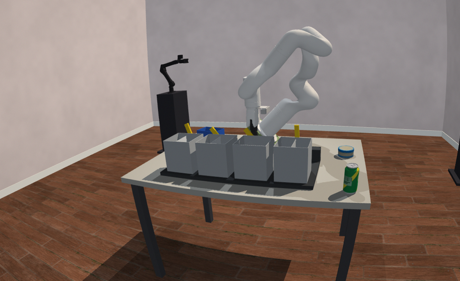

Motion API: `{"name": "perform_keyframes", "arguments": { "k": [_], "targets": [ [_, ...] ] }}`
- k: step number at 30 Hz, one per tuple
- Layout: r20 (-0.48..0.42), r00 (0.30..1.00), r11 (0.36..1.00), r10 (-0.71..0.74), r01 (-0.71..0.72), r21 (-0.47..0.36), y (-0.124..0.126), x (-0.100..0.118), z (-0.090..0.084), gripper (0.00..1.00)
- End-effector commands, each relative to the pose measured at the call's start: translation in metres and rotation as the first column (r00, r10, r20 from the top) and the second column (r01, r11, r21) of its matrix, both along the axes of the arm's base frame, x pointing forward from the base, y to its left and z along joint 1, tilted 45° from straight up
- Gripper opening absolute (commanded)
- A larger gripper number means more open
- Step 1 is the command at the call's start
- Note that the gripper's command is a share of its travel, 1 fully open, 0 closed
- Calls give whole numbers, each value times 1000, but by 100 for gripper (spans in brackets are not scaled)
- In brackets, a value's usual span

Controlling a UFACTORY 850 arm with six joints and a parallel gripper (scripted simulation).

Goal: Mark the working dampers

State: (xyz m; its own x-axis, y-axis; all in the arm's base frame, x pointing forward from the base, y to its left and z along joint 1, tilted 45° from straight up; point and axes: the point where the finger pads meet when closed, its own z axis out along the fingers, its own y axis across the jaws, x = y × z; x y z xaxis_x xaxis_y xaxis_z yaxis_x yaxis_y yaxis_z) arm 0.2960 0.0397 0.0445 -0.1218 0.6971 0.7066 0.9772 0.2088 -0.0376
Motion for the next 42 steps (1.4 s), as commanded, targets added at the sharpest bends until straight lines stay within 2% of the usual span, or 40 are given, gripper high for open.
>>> {"name": "perform_keyframes", "arguments": {
  "k": [1,42],
  "targets": [
    [1,1000,1000,-1,1,-1,0,1,-1,0],
    [1,1000,1000,-1,1,0,15,-3,-16,0]
  ]
}}
